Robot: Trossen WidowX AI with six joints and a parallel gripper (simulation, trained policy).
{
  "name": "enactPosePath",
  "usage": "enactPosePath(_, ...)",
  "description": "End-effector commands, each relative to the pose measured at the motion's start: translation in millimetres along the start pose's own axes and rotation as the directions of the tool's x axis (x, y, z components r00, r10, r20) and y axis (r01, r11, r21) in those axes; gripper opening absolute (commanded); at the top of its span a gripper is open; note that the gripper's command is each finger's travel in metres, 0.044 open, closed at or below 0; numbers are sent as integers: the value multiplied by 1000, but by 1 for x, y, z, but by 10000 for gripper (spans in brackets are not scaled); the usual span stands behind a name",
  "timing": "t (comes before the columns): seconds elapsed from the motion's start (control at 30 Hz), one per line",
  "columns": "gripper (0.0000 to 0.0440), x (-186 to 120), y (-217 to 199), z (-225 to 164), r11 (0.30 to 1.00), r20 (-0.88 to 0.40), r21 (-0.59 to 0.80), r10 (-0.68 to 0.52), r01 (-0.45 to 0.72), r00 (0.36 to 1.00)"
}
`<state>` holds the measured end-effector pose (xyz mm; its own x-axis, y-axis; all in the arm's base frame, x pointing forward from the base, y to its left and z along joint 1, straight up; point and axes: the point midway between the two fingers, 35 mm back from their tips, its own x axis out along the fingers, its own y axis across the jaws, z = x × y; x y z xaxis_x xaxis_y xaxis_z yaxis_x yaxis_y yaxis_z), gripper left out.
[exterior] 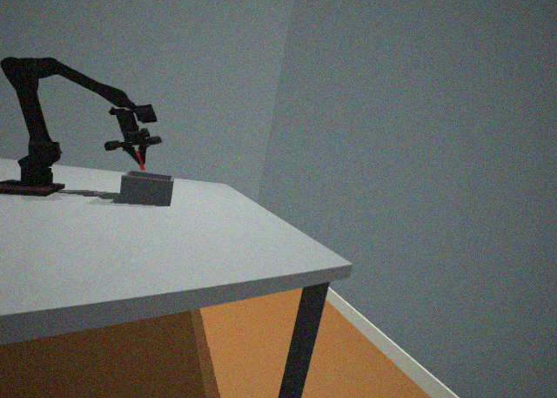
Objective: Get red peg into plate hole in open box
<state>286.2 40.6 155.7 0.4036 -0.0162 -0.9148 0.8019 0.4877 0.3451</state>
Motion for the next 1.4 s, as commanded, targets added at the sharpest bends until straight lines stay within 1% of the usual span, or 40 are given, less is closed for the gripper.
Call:
enactPosePath(0.0, 0, 6, 2, 14, 1000, 20, 15, -3, 3, 1000)
enactPosePath(0.4, 9, 30, 2, 44, 997, 22, 66, -34, 32, 999)
enactPosePath(0.8, 18, 62, -3, 52, 993, -22, 66, -94, 95, 995)
enactPosePath(0.87, 36, 68, -4, 52, 992, -27, 59, -108, 109, 994)
enactPosePath(1.03, 155, 79, -7, 56, 990, -35, 29, -140, 141, 990)
enactPosePath(1.2, 161, 82, -8, 58, 985, -45, 20, -172, 173, 984)
enactPosePath(1.37, 159, 82, 0, 69, 985, -41, 10, -170, 170, 985)
